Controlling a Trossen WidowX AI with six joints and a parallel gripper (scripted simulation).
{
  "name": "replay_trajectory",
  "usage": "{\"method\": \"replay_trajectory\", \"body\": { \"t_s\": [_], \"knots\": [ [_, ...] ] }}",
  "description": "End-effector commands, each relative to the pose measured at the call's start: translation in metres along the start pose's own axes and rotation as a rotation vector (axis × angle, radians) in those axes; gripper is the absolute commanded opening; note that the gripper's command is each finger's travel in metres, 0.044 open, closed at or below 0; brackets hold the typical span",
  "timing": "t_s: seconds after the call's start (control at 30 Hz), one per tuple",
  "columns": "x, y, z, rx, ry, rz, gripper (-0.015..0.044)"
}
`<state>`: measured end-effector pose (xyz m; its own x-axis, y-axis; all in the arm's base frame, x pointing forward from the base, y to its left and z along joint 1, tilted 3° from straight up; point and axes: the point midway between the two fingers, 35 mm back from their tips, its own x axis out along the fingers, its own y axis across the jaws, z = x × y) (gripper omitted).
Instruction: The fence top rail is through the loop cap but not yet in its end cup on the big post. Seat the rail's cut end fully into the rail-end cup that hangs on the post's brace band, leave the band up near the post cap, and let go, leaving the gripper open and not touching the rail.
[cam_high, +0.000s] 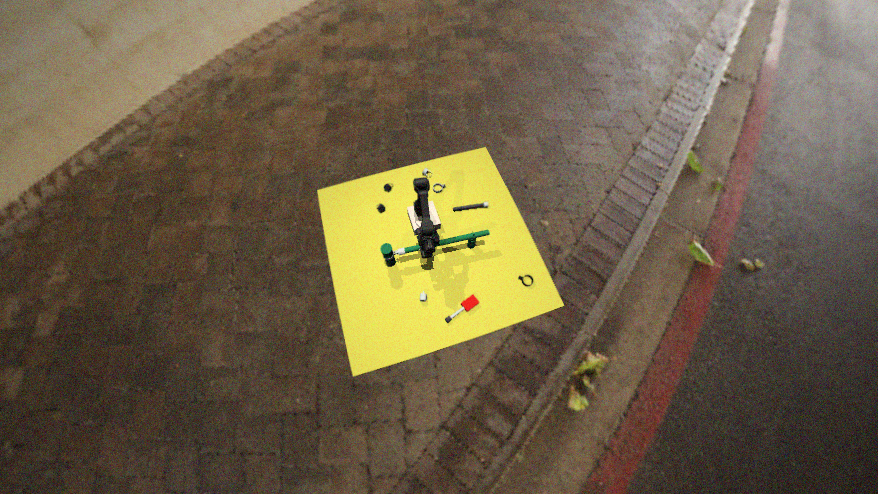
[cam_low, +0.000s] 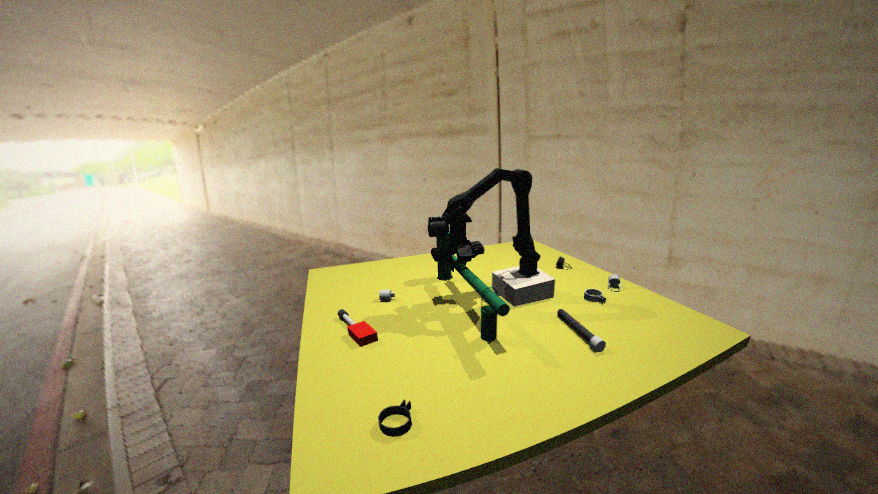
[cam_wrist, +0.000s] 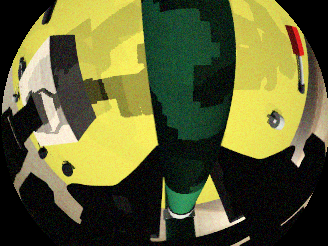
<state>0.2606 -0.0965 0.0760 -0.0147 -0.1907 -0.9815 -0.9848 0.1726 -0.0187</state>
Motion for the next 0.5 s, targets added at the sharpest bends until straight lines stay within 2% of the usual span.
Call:
{"method": "replay_trajectory", "body": {
  "t_s": [0.0,0.27,0.47],
  "knots": [
    [0.0000,0.0000,0.0000,0.000,0.000,0.000,0.0000],
    [0.0000,0.0000,0.0000,0.000,0.000,0.000,0.0000],
    [0.0000,0.0000,0.0000,0.000,0.000,0.000,0.0157]
  ]
}}
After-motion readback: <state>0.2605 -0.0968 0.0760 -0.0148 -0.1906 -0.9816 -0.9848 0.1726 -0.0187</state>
